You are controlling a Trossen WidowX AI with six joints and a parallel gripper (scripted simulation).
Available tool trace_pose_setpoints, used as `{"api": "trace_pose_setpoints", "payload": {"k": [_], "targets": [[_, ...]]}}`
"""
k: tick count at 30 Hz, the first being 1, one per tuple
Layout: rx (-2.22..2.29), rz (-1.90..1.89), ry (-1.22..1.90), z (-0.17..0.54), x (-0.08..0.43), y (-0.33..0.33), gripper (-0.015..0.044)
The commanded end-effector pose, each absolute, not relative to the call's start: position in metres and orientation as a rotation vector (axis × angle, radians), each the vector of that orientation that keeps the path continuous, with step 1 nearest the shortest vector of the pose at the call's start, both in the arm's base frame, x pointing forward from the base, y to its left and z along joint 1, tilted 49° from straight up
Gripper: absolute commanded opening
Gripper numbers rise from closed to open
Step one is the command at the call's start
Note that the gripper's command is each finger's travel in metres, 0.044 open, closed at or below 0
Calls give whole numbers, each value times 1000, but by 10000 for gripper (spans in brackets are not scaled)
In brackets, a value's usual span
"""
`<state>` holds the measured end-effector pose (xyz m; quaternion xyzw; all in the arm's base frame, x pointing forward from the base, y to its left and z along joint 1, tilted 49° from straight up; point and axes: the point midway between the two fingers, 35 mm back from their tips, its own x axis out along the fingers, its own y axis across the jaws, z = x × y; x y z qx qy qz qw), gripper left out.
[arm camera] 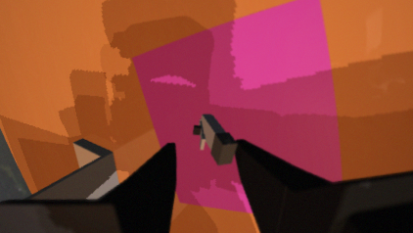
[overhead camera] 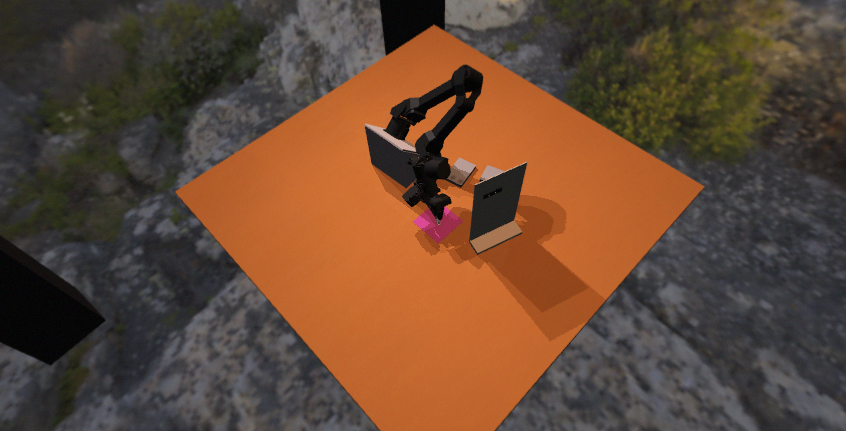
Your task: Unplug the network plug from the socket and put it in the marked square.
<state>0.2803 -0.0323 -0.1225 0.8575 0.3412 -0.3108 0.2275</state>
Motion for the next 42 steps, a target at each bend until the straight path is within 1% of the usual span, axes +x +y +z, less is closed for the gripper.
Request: {"api": "trace_pose_setpoints", "payload": {"k": [1, 15, 42], "targets": [[2362, -850, 936, -118, 278, -36, 156], [2363, -854, 935, -108, 268, -43, 156], [2355, -862, 933, -91, 269, -69, 156]]}}
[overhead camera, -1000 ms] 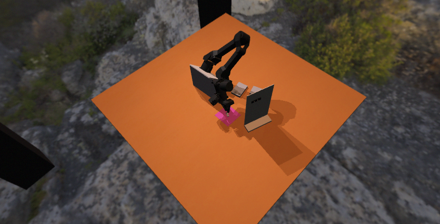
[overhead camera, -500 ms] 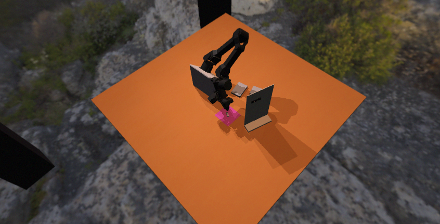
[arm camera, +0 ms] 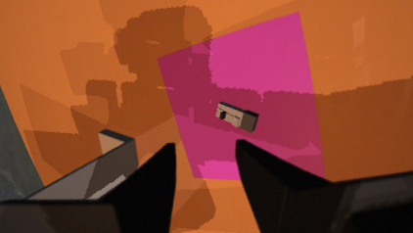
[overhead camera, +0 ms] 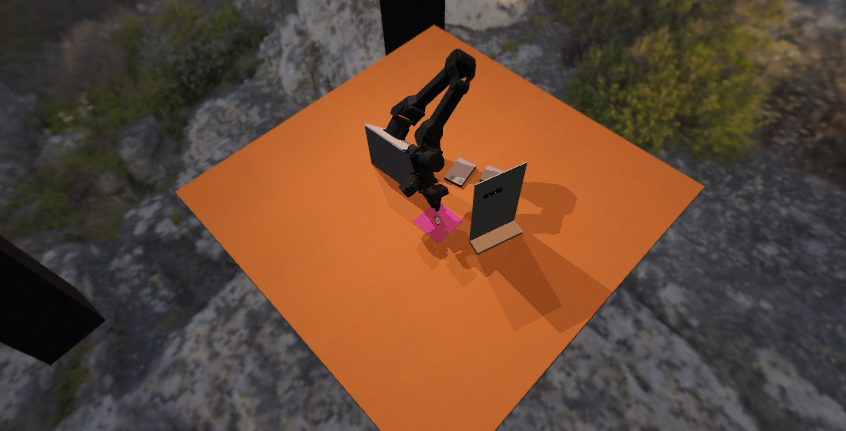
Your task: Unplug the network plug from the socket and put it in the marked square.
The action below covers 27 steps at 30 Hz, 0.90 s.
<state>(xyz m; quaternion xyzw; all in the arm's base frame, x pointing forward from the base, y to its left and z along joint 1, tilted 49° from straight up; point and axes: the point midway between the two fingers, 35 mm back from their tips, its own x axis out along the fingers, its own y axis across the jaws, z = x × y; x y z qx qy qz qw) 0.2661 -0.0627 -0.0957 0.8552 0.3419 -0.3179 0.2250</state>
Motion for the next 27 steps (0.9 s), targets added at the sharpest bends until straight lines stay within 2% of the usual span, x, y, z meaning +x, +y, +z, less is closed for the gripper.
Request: {"api": "trace_pose_setpoints", "payload": {"k": [1, 27], "targets": [[2355, -862, 933, -90, 269, -70, 156], [2356, -861, 932, -66, 265, -94, 156]]}}
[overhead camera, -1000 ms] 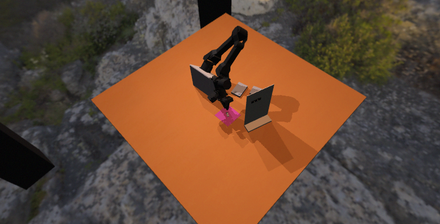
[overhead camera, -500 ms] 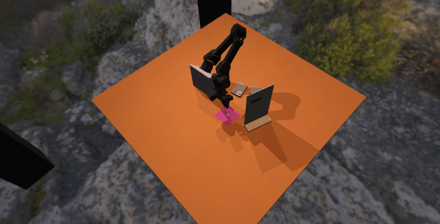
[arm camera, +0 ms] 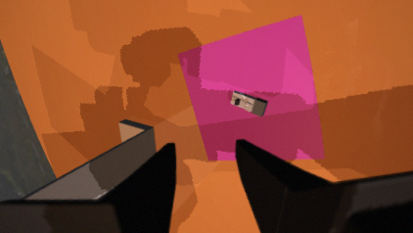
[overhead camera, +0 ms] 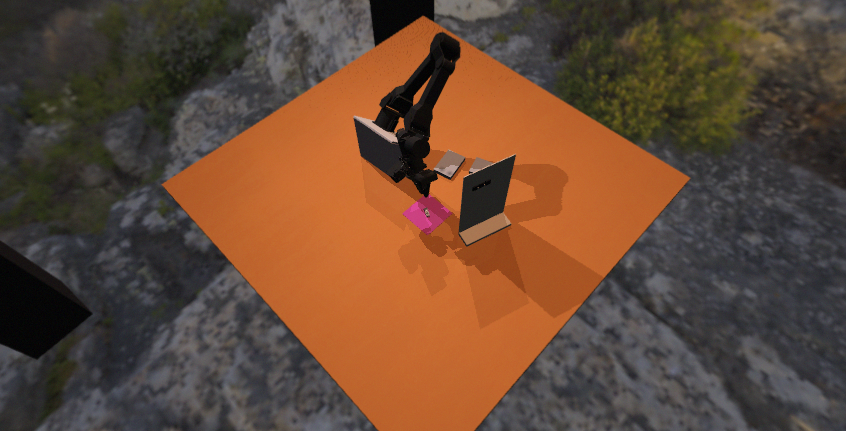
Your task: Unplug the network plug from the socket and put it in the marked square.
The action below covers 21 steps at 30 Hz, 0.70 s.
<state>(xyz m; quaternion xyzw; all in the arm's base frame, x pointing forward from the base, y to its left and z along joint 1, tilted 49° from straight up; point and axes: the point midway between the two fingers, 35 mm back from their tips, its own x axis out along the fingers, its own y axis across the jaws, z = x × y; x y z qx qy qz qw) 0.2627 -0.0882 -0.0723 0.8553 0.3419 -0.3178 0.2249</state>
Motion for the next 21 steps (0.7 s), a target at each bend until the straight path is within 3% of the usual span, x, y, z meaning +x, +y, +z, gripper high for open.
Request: {"api": "trace_pose_setpoints", "payload": {"k": [1, 21], "targets": [[2356, -861, 932, -65, 264, -95, 156], [2360, -873, 940, -48, 261, -114, 156]]}}
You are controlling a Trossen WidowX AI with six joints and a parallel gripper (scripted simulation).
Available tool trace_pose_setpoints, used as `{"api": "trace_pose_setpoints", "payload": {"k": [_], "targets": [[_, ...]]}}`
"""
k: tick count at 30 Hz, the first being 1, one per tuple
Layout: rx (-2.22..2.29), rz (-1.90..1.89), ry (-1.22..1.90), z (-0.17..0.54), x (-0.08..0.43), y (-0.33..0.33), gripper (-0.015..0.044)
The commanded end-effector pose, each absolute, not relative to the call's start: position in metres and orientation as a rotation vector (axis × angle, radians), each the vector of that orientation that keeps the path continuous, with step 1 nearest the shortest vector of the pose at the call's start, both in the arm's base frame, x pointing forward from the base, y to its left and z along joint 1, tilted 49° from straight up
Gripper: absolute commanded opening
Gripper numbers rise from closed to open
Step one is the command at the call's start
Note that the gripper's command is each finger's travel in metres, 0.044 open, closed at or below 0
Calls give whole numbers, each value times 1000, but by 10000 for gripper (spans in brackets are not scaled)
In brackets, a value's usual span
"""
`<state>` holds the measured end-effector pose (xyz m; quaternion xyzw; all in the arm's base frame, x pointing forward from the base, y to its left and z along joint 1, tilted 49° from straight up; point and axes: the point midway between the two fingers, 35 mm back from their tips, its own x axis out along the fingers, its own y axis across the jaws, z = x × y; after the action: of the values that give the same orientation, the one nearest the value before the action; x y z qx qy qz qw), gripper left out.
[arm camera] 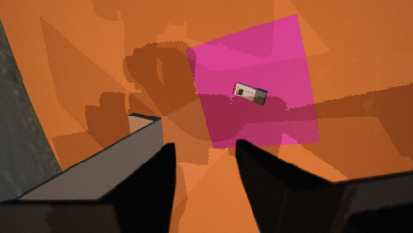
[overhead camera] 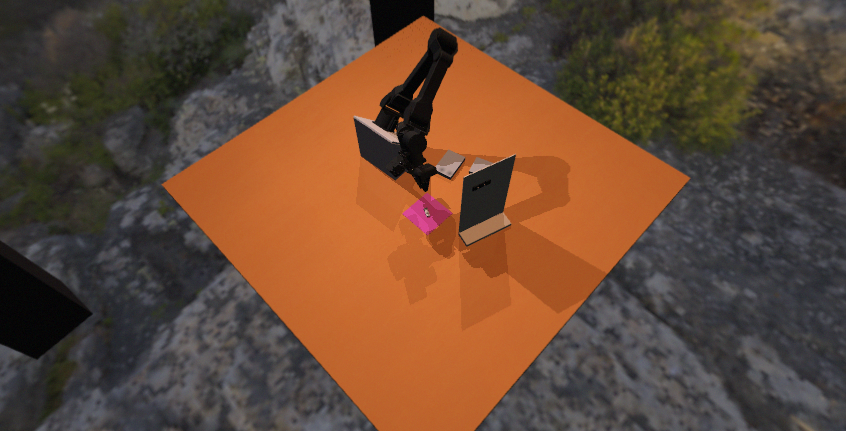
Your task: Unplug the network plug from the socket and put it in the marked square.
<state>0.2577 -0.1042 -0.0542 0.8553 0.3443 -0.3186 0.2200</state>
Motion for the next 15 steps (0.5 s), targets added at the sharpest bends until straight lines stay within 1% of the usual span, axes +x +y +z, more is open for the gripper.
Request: {"api": "trace_pose_setpoints", "payload": {"k": [1, 15], "targets": [[2359, -873, 939, -46, 261, -117, 156], [2355, -869, 934, -13, 260, -157, 156]]}}
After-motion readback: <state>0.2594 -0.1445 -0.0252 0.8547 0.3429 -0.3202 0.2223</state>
